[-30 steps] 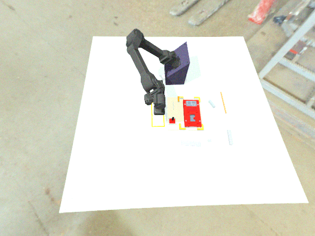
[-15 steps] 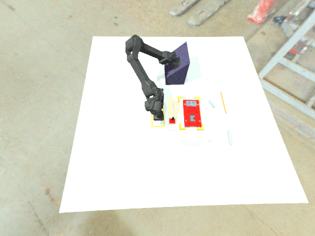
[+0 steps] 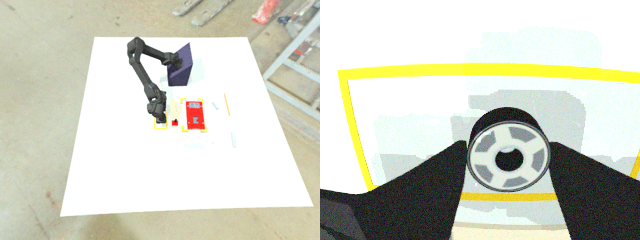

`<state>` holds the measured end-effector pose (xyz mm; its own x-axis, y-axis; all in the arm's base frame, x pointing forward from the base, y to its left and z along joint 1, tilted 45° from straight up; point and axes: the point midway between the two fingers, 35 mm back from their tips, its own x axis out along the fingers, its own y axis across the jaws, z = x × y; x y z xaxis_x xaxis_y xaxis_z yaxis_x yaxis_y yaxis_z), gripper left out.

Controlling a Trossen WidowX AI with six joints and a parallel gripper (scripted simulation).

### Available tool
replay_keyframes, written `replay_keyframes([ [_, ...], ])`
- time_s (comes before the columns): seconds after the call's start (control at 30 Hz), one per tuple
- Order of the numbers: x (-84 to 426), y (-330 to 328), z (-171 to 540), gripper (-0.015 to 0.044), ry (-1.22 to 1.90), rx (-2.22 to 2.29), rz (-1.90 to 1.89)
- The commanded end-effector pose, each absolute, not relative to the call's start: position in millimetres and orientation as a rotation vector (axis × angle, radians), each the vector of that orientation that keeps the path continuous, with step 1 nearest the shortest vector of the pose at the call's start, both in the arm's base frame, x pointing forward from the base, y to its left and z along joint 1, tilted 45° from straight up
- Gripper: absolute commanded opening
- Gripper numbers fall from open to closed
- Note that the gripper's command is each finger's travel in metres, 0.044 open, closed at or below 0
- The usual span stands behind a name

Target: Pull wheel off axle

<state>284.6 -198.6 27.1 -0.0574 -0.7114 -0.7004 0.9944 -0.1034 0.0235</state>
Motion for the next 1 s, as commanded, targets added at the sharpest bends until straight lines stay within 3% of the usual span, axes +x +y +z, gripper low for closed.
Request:
replay_keyframes([
  [0.0,284.7,-197.0,29.1,0.0289,0.563,0.664,-1.574],
  [0.33,288.3,-155.8,69.1,0.0300,0.569,0.666,-1.566],
  [0.53,249.8,-112.9,67.8,0.0440,0.583,0.673,-1.557],
  [0.67,215.8,-88.7,71.3,0.0440,0.578,0.666,-1.567],
  [0.97,214.1,-87.7,71.4,0.0440,0.577,0.665,-1.567],
])
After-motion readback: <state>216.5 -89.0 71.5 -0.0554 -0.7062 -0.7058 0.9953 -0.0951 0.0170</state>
